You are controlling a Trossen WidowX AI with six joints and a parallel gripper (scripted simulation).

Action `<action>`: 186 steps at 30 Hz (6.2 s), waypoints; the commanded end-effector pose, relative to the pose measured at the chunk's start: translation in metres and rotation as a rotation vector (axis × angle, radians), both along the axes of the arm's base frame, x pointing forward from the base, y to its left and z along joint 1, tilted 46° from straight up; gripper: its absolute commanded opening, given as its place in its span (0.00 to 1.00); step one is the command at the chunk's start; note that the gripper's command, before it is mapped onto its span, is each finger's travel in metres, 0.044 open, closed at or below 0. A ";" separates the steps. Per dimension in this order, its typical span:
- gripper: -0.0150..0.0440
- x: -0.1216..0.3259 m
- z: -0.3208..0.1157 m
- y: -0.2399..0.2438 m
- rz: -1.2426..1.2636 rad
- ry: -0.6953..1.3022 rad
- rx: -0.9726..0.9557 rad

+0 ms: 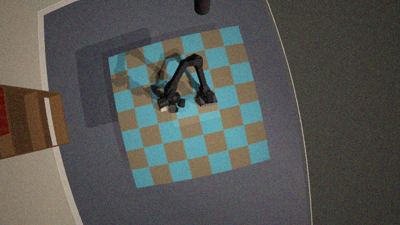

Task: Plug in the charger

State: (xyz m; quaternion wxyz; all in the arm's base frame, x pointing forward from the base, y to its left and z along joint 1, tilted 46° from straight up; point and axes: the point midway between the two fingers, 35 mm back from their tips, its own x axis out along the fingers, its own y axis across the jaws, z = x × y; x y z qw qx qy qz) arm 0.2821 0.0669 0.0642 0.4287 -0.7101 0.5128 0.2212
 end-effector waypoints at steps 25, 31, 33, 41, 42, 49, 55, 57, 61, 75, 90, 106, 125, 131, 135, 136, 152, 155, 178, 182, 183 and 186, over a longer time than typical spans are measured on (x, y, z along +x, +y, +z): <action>1.00 -0.019 -0.019 -0.076 -0.282 0.100 -0.204; 1.00 -0.017 -0.023 -0.080 -0.282 0.100 -0.204; 1.00 -0.017 -0.025 -0.082 -0.282 0.100 -0.204; 1.00 -0.014 -0.034 -0.091 -0.282 0.100 -0.203; 1.00 -0.014 -0.035 -0.092 -0.282 0.100 -0.203; 1.00 -0.012 -0.043 -0.100 -0.282 0.100 -0.203; 1.00 -0.011 -0.049 -0.107 -0.282 0.099 -0.205; 1.00 -0.011 -0.051 -0.110 -0.282 0.099 -0.205; 1.00 -0.011 -0.055 -0.114 -0.282 0.099 -0.207; 0.56 -0.010 -0.054 -0.112 -0.286 0.096 -0.198; 0.25 -0.011 -0.046 -0.103 -0.285 0.097 -0.197; 0.25 -0.022 -0.015 -0.074 -0.289 0.095 -0.201; 0.25 -0.016 -0.025 -0.080 -0.522 -0.102 -0.104; 0.25 -0.014 -0.029 -0.083 -0.601 -0.168 -0.072; 0.25 -0.013 -0.031 -0.084 -0.653 -0.213 -0.051; 0.25 -0.012 -0.031 -0.085 -0.666 -0.224 -0.045; 0.25 -0.007 -0.040 -0.091 -0.874 -0.402 0.040; 0.25 -0.006 -0.042 -0.093 -0.912 -0.436 0.055; 0.25 0.004 -0.050 -0.099 -1.111 -0.611 0.136; 0.25 0.009 -0.049 -0.098 -1.115 -0.614 0.138; 0.25 0.010 -0.049 -0.098 -1.115 -0.615 0.139; 0.25 0.013 -0.049 -0.098 -1.118 -0.618 0.140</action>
